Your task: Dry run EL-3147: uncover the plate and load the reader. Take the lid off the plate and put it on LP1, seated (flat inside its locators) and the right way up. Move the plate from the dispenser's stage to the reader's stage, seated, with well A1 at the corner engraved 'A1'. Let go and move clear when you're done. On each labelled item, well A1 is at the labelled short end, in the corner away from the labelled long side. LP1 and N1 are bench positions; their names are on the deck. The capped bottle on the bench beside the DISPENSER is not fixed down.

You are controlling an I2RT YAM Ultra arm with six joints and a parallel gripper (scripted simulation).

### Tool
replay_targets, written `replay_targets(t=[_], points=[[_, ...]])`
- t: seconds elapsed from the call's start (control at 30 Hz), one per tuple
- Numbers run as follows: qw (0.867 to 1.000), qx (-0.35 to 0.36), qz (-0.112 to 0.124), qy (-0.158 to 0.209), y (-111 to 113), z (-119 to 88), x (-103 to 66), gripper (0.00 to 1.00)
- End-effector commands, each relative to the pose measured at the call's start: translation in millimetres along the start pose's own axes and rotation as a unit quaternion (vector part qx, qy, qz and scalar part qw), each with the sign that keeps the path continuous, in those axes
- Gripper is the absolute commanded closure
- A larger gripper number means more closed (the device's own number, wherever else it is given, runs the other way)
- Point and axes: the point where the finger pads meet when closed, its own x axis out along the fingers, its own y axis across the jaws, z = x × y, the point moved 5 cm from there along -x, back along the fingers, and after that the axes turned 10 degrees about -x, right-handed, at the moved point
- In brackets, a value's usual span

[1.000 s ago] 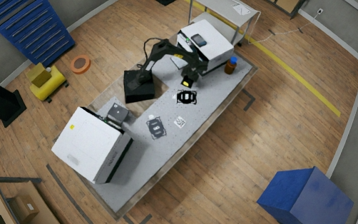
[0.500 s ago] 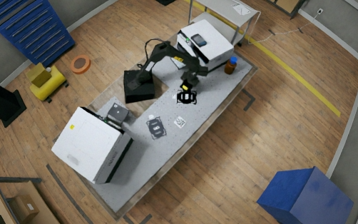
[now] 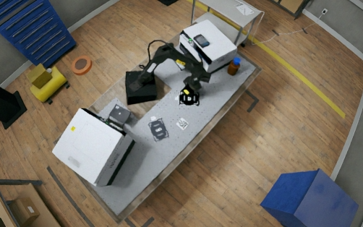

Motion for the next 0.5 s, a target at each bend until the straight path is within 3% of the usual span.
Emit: replay_targets(t=[0.0, 0.1, 0.27, 0.37, 0.47], points=[[0.999, 0.032, 0.002, -0.006, -5.3, -10.4, 3.1, 0.15], [0.999, 0.049, -0.002, -0.008, -7.8, -14.9, -0.9, 0.15], [0.998, 0.067, 0.010, -0.004, -7.3, -23.8, 10.2, 0.15], [0.996, 0.084, -0.007, -0.011, -15.3, -29.1, -1.1, 0.15], [0.995, 0.101, 0.003, -0.008, -17.2, -37.3, 8.0, 0.15]])
